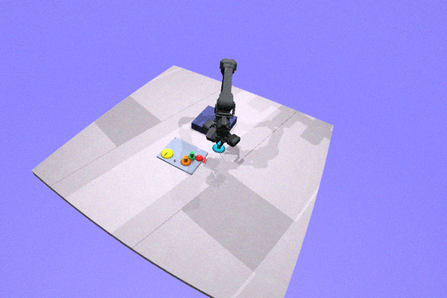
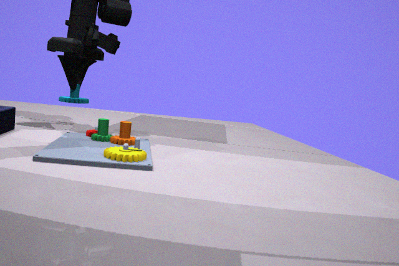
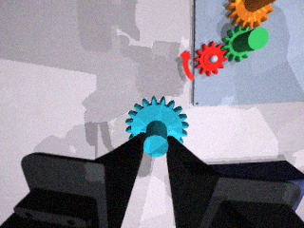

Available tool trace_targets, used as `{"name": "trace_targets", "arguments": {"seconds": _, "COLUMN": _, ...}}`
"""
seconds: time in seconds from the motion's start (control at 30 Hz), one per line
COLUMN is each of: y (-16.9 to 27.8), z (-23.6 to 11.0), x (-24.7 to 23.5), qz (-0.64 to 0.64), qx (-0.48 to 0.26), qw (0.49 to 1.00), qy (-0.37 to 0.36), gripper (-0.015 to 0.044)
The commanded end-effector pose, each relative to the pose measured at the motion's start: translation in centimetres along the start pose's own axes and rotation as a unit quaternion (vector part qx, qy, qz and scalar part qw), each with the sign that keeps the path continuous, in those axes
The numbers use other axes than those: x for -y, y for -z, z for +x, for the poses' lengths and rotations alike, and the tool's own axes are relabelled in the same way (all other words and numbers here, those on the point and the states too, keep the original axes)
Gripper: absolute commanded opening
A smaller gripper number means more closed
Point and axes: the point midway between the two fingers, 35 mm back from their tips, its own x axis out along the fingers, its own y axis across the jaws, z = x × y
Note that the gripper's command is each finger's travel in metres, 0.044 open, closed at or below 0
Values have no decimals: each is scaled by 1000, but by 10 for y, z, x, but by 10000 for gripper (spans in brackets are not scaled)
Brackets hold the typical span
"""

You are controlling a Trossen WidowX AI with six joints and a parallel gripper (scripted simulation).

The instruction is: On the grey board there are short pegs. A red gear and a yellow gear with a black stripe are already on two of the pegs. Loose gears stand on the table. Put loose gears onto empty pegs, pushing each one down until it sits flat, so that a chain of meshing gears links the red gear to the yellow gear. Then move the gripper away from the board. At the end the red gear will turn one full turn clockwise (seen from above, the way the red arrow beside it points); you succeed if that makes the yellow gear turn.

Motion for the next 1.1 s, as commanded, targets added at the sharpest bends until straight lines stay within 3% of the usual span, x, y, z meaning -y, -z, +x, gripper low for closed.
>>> {"name": "trace_targets", "arguments": {"seconds": 0.0, "y": -1, "z": -10, "x": -1, "qz": 2, "qx": 3, "qw": 1000, "qy": -2, "gripper": 0}}
{"name": "trace_targets", "arguments": {"seconds": 1.07, "y": 7, "z": -78, "x": 5, "qz": 2, "qx": 3, "qw": 1000, "qy": -2, "gripper": 0}}
